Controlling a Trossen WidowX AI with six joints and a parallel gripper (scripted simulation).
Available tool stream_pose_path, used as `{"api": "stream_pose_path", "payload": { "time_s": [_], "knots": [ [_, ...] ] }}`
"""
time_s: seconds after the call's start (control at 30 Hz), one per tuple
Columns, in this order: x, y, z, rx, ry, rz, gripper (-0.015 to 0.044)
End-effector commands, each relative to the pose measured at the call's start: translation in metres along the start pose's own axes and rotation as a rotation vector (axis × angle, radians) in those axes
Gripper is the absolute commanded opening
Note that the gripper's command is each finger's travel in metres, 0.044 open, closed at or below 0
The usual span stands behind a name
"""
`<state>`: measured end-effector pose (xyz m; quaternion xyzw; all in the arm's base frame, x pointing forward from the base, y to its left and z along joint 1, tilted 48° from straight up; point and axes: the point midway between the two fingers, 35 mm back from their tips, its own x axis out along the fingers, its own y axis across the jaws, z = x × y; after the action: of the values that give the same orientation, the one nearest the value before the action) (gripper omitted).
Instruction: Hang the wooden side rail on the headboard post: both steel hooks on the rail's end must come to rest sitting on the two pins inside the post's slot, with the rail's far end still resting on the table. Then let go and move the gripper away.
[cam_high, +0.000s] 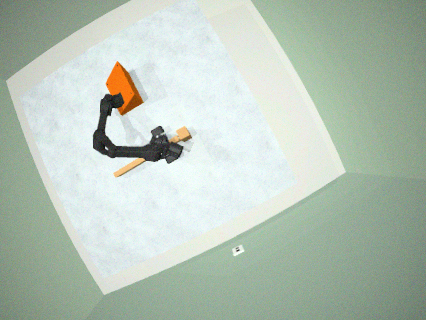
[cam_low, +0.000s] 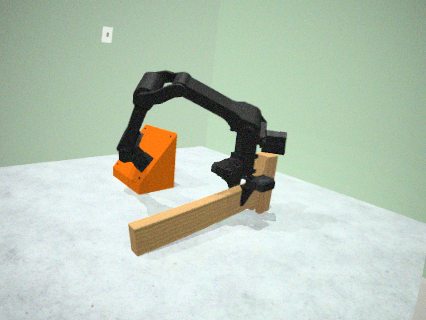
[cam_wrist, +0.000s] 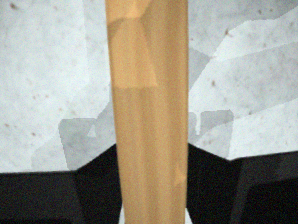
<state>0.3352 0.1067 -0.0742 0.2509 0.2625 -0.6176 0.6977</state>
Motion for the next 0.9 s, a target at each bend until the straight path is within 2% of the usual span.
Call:
{"api": "stream_pose_path", "payload": {
  "time_s": [0.0,0.87],
  "knots": [
    [-0.0031,0.0000,-0.0026,0.004,0.004,0.007,0.0000],
    [-0.0037,0.0006,-0.0052,0.004,0.004,0.007,0.0000]
  ]
}}
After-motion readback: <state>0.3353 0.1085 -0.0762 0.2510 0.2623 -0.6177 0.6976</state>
